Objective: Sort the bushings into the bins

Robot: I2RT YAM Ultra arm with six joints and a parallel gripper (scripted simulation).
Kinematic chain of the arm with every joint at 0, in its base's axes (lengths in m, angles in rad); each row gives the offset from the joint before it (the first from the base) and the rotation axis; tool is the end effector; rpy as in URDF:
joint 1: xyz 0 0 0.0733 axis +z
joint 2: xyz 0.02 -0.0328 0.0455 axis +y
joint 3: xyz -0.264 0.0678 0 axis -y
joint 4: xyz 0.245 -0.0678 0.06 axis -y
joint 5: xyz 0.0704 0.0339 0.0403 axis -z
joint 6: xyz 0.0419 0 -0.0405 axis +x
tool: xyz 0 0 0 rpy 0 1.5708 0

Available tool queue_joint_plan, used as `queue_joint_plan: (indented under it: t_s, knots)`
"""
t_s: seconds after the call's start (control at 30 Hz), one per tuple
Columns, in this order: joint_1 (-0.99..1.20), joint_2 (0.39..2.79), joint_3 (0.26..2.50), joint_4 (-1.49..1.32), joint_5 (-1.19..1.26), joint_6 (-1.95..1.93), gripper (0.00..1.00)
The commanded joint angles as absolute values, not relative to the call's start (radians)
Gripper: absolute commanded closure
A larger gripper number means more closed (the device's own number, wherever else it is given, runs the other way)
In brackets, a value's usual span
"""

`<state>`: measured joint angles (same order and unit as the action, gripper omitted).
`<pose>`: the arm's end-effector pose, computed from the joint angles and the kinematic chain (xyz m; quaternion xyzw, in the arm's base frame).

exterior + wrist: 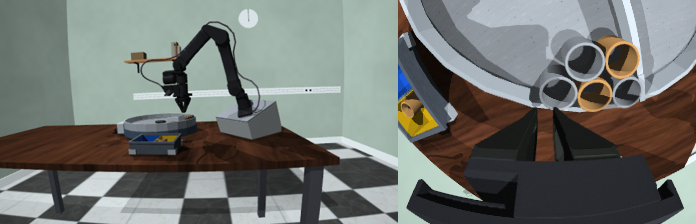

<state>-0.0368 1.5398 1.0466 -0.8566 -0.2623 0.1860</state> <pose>0.2804 0.0017 0.2113 0.0952 0.9809 0.1378 0.0993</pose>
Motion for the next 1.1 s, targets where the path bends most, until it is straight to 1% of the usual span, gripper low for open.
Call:
queue_joint_plan:
  t_s: [0.0,0.27,0.37,1.07]
  knots:
    - [-0.041,1.521,1.055,-0.838,-0.266,0.18,0.86]
    - [-0.033,1.556,1.08,-0.84,-0.265,0.186,0.86]
    - [-0.031,1.526,1.082,-0.844,-0.265,0.188,0.86]
    - [-0.031,1.527,1.083,-0.844,-0.265,0.188,0.86]
